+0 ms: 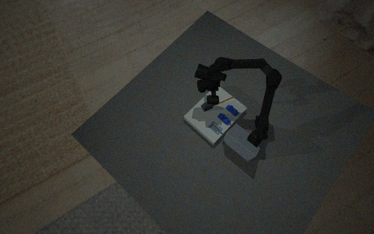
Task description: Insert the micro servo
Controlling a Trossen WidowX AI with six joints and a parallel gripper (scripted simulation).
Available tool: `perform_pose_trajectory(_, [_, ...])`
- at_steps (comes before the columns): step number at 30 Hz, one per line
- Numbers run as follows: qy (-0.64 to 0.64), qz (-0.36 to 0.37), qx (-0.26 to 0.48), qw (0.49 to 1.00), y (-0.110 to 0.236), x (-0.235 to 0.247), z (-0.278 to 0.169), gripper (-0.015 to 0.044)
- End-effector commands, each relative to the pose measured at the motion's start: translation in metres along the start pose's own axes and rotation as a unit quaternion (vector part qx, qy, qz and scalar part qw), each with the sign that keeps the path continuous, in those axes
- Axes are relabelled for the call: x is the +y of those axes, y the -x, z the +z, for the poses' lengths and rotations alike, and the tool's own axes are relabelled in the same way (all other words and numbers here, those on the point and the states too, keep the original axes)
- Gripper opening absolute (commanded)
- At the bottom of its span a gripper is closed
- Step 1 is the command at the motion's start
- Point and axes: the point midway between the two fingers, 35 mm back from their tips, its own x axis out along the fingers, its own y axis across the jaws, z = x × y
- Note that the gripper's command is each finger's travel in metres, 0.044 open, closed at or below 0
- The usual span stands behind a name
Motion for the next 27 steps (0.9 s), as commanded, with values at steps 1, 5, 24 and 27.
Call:
perform_pose_trajectory(1, [0.067, 0.004, 0.015, 0.998, 0.004, 0.015, 0.001, 0.0440])
perform_pose_trajectory(5, [0.134, 0.005, 0.031, 0.991, 0.009, 0.029, 0.000, 0.0440])
perform_pose_trajectory(24, [0.191, 0.005, 0.046, 0.981, -0.013, 0.041, -0.003, 0.0440])
perform_pose_trajectory(27, [0.191, 0.005, 0.046, 0.981, -0.015, 0.041, -0.003, 0.0440])
